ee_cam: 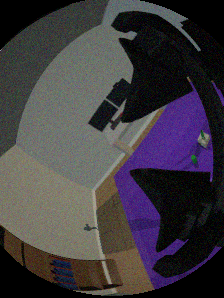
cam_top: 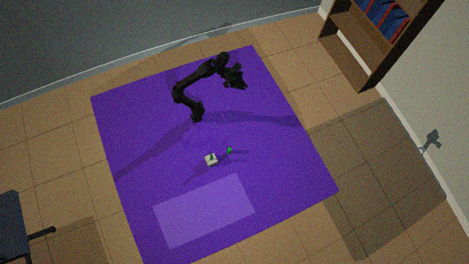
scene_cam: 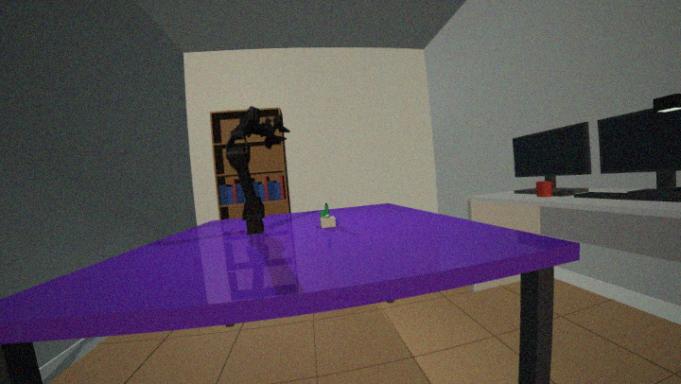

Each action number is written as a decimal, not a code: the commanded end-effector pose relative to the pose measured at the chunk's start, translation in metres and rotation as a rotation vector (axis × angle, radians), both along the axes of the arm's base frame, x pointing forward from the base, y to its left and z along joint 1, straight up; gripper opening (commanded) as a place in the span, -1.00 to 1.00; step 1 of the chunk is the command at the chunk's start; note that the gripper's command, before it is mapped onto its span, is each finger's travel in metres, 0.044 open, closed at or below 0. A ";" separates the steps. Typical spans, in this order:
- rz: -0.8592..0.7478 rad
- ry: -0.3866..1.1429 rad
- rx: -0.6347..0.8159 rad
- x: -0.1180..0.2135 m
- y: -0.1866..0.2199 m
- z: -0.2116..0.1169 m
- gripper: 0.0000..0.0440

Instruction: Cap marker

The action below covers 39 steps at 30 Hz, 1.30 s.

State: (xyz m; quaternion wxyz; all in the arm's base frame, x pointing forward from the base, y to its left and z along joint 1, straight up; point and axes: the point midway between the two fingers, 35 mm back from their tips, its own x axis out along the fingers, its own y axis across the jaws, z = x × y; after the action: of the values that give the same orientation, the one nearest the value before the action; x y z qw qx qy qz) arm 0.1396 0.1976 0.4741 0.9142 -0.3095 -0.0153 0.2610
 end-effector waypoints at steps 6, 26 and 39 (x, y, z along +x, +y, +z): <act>0.014 0.056 -0.059 0.002 0.015 -0.024 0.16; 0.010 0.209 -0.158 0.013 0.036 -0.073 0.36; -0.019 0.329 -0.211 0.024 0.045 -0.105 0.47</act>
State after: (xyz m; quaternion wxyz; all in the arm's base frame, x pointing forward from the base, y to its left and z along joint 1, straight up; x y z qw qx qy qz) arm 0.1611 0.2389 0.3773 0.8733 -0.3550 0.1486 0.2987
